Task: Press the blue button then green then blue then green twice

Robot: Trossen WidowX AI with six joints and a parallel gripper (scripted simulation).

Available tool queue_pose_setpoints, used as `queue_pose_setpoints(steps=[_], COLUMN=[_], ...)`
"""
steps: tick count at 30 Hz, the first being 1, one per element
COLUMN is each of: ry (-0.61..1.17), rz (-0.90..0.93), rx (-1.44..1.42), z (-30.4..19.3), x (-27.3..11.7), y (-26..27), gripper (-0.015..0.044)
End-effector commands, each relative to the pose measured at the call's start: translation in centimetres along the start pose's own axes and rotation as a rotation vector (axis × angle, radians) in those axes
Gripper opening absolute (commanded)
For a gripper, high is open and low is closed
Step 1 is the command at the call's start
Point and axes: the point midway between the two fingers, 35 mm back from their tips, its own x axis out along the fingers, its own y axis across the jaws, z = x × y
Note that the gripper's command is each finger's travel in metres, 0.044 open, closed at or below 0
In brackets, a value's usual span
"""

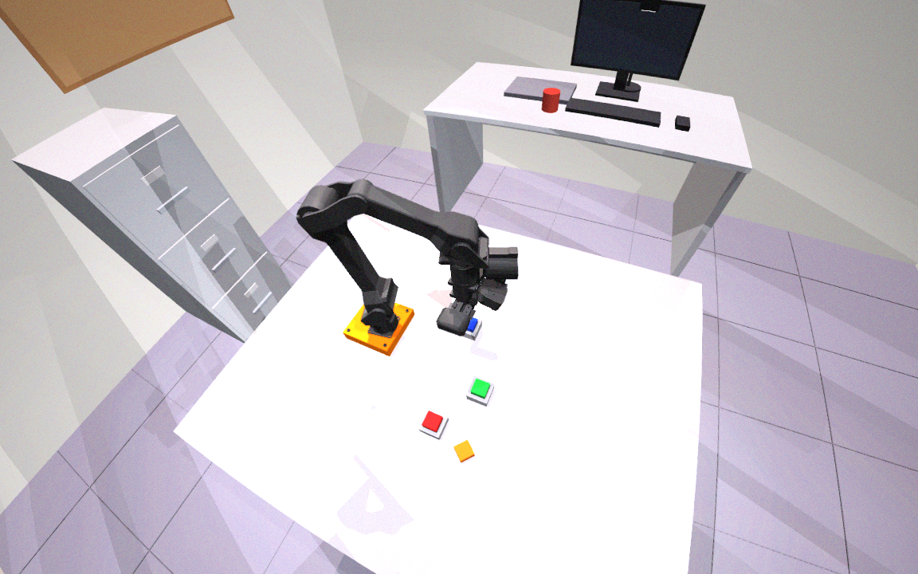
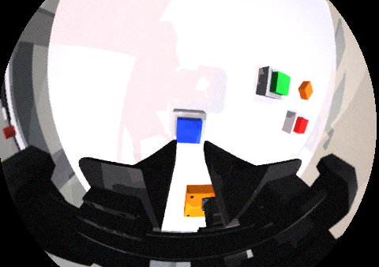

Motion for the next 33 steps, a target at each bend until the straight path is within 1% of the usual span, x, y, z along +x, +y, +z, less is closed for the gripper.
queue_pose_setpoints(steps=[1, 2, 13, 33], ry=[-0.003, -0.003, -0.003, -0.003], rz=[-0.003, -0.003, -0.003, -0.003], rx=[0.004, 0.004, 0.004, 0.004], z=[0.0, 0.0, 0.0, 0.0], x=[0.4, 0.4, 0.5, 3.7], y=[0.0, 0.0, 0.0, 0.0], gripper=[0.0032, 0.0020, 0.0020, 0.0020])
